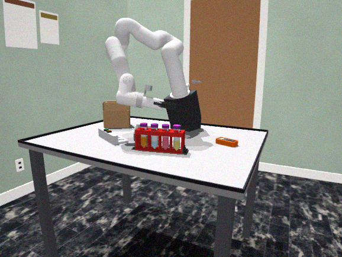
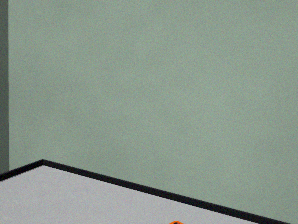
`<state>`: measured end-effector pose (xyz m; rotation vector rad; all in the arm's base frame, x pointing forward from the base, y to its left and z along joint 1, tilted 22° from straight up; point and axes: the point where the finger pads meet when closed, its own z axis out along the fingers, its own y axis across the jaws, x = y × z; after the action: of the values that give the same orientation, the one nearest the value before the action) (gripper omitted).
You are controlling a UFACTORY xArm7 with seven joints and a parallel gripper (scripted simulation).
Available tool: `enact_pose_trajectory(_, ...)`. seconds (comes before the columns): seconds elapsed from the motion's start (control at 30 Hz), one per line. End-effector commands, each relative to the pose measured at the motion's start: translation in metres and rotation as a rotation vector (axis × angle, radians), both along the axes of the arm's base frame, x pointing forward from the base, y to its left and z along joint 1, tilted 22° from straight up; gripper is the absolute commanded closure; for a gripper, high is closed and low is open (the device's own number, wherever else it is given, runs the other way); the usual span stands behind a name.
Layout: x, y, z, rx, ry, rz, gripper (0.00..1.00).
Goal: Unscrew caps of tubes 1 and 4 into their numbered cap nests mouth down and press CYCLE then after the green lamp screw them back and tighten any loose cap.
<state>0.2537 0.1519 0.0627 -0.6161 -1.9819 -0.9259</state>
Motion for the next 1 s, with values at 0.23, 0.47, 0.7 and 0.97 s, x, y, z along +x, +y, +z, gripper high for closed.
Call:
enact_pose_trajectory(0.23,0.0001,0.0001,0.0004,0.000,-0.001,0.001,0.00)
enact_pose_trajectory(0.47,0.0001,0.0001,0.0004,0.000,-0.001,0.001,0.00)
enact_pose_trajectory(0.7,0.0001,0.0001,0.0004,0.000,-0.001,0.001,0.54)
enact_pose_trajectory(0.97,0.0001,0.0001,0.0004,0.000,-0.001,0.001,0.54)
